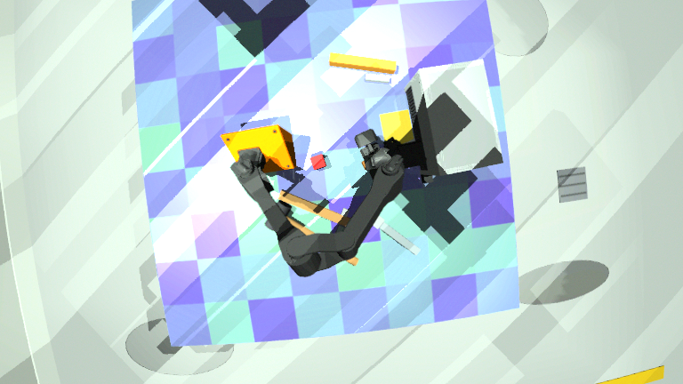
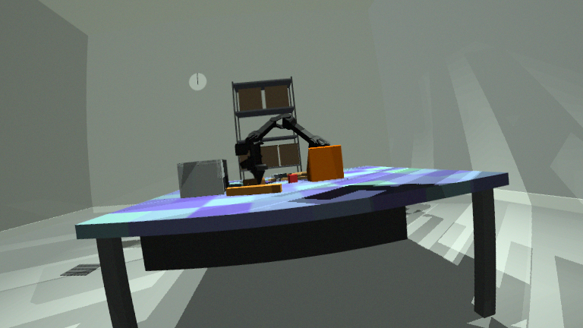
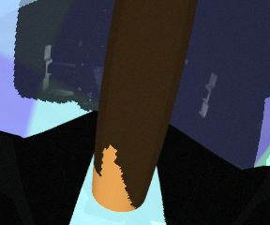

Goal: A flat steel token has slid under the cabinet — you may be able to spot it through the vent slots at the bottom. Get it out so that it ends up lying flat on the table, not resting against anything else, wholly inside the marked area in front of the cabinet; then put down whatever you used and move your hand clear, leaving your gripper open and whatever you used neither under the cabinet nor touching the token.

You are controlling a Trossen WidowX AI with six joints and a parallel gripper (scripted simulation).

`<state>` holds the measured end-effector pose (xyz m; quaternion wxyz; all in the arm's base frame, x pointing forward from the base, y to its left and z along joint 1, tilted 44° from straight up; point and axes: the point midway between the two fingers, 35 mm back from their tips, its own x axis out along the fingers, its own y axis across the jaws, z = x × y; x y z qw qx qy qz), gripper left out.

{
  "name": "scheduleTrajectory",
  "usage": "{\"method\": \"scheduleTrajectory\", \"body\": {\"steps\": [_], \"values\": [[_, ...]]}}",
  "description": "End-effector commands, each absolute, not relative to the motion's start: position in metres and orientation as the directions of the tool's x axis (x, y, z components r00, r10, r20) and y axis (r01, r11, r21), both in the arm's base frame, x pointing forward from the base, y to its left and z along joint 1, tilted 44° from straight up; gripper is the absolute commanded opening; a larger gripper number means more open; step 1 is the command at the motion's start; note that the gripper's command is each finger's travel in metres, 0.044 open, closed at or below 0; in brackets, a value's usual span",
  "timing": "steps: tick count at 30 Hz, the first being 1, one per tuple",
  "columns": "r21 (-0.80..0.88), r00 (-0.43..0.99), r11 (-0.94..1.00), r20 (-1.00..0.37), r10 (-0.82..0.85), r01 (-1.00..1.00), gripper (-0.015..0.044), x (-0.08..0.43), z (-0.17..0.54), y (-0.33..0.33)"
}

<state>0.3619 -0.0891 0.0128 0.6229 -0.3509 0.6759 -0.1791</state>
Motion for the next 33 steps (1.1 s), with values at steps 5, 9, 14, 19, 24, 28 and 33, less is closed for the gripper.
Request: {"method": "scheduleTrajectory", "body": {"steps": [5,9,14,19,24,28,33], "values": [[-0.678,0.019,0.689,-0.716,-0.698,-0.257,0.0,0.353,0.013,-0.091],[-0.678,0.019,0.689,-0.716,-0.698,-0.257,0.0,0.349,0.014,-0.092],[-0.678,0.019,0.689,-0.716,-0.698,-0.258,0.0,0.344,0.015,-0.094],[-0.678,0.018,0.689,-0.716,-0.698,-0.258,0.0,0.339,0.016,-0.095],[-0.678,0.018,0.689,-0.716,-0.698,-0.258,0.0,0.334,0.017,-0.096],[-0.678,0.018,0.689,-0.716,-0.698,-0.258,0.0,0.33,0.018,-0.097],[-0.678,0.018,0.689,-0.716,-0.698,-0.258,0.0,0.324,0.019,-0.099]]}}
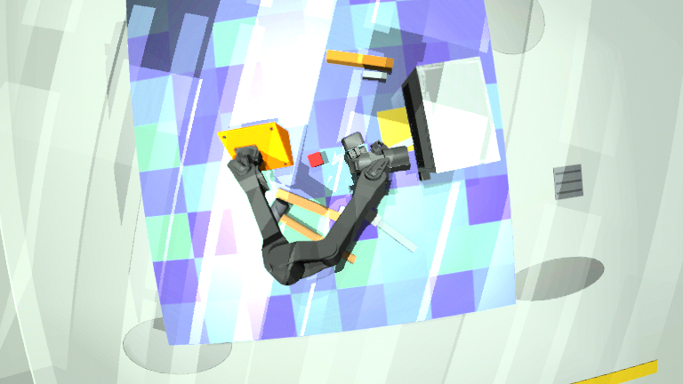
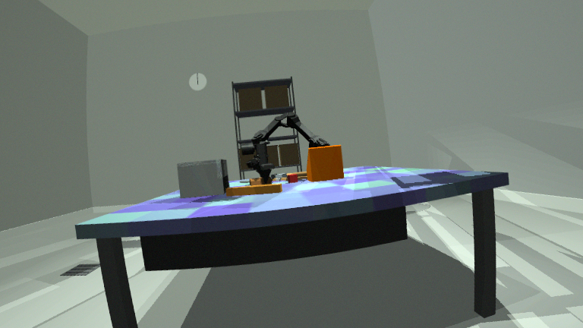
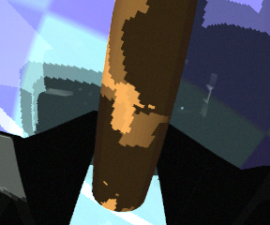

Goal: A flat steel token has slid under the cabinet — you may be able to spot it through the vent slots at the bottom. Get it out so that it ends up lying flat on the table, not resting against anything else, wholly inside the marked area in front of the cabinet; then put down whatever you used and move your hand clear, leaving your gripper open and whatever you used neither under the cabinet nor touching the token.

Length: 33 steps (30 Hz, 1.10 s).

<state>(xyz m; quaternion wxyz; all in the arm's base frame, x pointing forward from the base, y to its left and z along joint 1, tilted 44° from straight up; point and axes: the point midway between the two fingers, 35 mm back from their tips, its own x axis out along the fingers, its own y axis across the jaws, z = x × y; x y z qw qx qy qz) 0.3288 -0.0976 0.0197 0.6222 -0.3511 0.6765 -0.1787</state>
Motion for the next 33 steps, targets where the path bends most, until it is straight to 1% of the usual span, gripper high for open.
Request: {"method": "scheduleTrajectory", "body": {"steps": [1,33], "values": [[-0.678,0.018,0.689,-0.716,-0.698,-0.258,0.0,0.323,0.02,-0.099],[-0.677,0.016,0.688,-0.716,-0.698,-0.26,0.0,0.288,0.027,-0.108]]}}
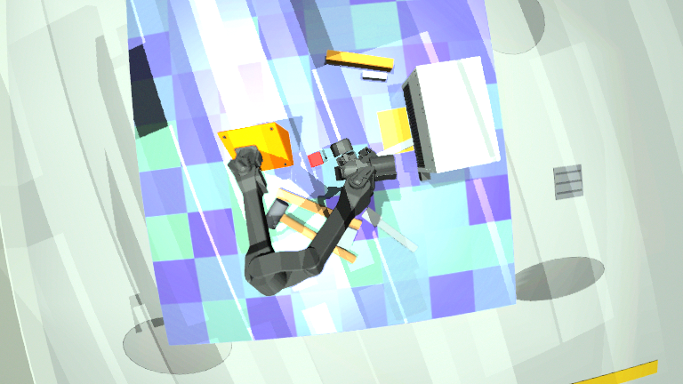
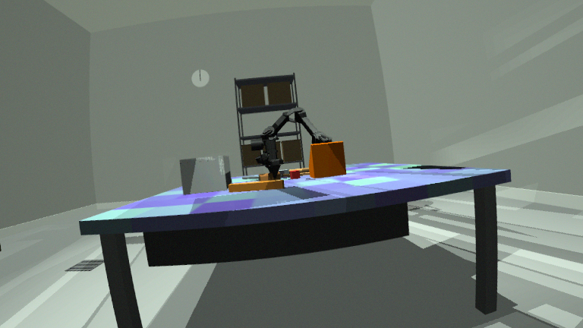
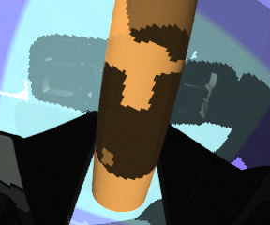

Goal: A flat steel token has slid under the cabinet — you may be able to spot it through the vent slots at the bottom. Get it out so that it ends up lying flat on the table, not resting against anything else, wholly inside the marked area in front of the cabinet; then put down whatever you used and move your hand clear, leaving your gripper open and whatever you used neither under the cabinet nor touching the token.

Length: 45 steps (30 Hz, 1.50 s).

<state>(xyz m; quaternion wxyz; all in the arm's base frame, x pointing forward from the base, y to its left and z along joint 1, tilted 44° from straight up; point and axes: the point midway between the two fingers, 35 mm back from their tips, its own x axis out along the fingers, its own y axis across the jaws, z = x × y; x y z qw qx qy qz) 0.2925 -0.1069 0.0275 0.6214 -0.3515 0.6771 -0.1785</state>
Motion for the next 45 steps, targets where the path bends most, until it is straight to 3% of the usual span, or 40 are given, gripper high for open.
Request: {"method": "scheduleTrajectory", "body": {"steps": [1,45], "values": [[-0.677,0.016,0.688,-0.716,-0.698,-0.26,0.0,0.287,0.028,-0.108],[-0.677,0.015,0.688,-0.715,-0.699,-0.261,0.0,0.237,0.039,-0.121]]}}
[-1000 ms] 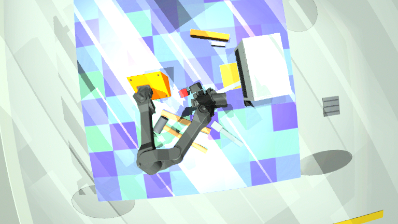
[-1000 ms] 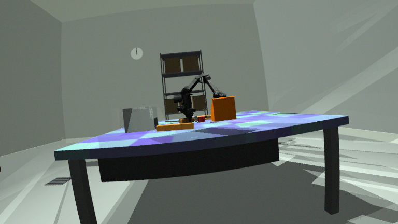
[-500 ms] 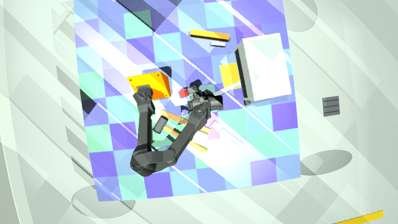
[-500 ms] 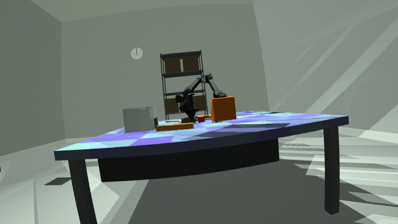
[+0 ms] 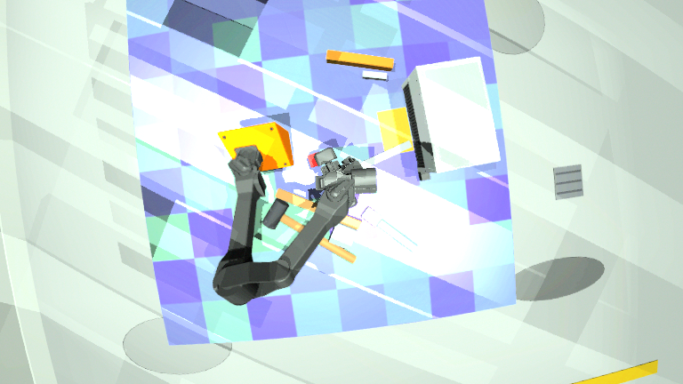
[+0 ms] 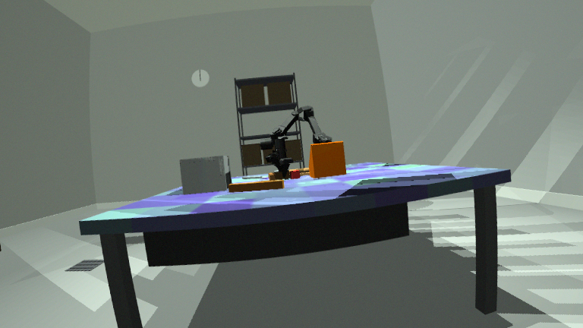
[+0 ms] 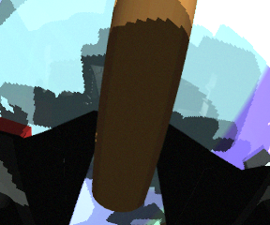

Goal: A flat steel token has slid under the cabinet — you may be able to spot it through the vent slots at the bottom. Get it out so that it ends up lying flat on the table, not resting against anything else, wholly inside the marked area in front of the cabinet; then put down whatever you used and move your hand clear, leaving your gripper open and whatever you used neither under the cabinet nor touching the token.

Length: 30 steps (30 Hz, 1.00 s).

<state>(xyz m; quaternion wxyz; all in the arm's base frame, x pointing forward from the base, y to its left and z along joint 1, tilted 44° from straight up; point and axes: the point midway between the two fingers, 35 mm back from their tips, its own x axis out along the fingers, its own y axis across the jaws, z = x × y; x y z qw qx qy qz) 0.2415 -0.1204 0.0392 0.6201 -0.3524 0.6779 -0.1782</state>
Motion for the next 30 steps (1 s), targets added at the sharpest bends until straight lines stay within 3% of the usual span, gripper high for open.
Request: {"method": "scheduleTrajectory", "body": {"steps": [1,30], "values": [[-0.677,0.014,0.688,-0.715,-0.699,-0.261,0.0,0.2363,0.0391,-0.1216],[-0.642,0.016,0.648,-0.715,-0.699,-0.411,0.0,0.2345,0.0423,-0.1211]]}}
